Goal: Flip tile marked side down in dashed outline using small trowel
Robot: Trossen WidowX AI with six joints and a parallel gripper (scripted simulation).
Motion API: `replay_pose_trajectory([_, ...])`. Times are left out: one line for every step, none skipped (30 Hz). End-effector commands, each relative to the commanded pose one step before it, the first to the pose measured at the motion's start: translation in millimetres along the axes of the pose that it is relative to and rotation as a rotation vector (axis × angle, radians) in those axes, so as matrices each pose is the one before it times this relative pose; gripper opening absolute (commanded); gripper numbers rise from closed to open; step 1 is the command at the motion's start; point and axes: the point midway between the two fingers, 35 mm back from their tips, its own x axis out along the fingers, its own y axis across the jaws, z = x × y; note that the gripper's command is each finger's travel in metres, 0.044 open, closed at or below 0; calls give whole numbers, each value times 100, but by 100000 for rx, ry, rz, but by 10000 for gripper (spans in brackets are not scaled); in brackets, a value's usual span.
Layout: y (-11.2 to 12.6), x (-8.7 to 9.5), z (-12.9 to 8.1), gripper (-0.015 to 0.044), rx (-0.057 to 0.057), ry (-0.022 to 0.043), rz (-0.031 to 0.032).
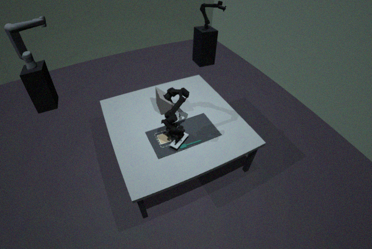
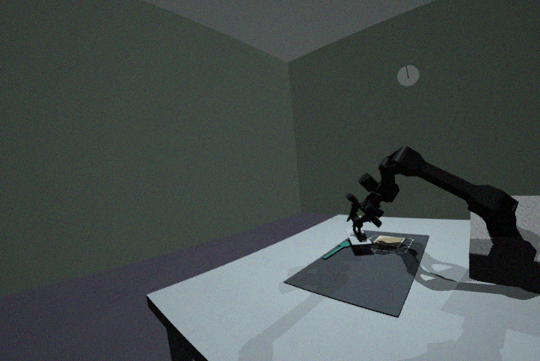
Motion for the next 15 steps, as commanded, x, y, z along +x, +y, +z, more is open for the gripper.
replay_pose_trajectory([-2087,1473,3369,0,-6298,-6925,-886])
replay_pose_trajectory([-353,452,762,0,-1349,-1709,-16])
replay_pose_trajectory([-352,453,763,0,-1343,-1721,-15])
replay_pose_trajectory([-350,454,763,0,-1337,-1731,-14])
replay_pose_trajectory([-348,455,762,0,-1330,-1742,-13])
replay_pose_trajectory([-346,456,762,0,-1324,-1751,-13])
replay_pose_trajectory([-344,456,762,0,-1318,-1761,-12])
replay_pose_trajectory([-342,457,762,0,-1313,-1770,-12])
replay_pose_trajectory([-341,457,761,0,-1307,-1778,-12])
replay_pose_trajectory([-339,457,760,0,-1302,-1786,-12])
replay_pose_trajectory([-338,457,760,0,-1296,-1794,-13])
replay_pose_trajectory([-336,457,759,0,-1291,-1801,-13])
replay_pose_trajectory([-335,457,758,0,-1286,-1808,-14])
replay_pose_trajectory([-333,456,757,0,-1282,-1814,-14])
replay_pose_trajectory([-332,456,756,0,-1277,-1820,-15])
